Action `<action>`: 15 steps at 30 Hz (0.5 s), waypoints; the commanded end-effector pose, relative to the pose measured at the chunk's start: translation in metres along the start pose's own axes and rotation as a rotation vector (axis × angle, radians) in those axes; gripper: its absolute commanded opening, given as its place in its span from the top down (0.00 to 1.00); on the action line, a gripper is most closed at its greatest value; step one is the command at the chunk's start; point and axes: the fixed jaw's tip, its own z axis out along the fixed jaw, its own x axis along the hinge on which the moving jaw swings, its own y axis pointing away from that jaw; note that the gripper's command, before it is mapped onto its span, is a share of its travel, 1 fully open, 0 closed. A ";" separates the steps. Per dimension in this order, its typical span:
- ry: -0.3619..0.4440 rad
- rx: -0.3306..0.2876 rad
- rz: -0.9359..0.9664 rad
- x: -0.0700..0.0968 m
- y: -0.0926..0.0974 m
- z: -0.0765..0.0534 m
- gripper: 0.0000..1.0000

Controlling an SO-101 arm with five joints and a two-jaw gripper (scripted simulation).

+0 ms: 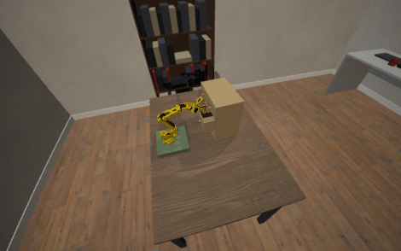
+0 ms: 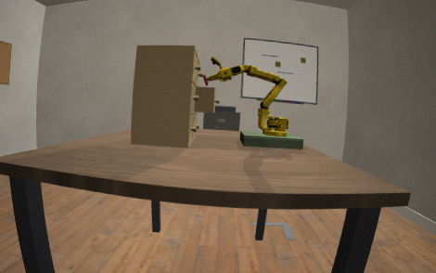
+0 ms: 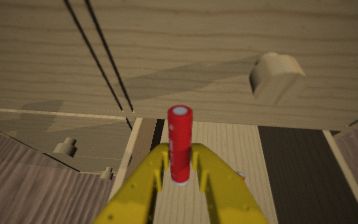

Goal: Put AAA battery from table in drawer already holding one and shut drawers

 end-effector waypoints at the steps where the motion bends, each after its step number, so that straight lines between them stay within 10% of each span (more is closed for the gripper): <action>1: -0.022 -0.003 0.007 -0.005 0.001 0.000 1.00; 15: -0.022 -0.005 0.006 -0.008 0.001 0.001 1.00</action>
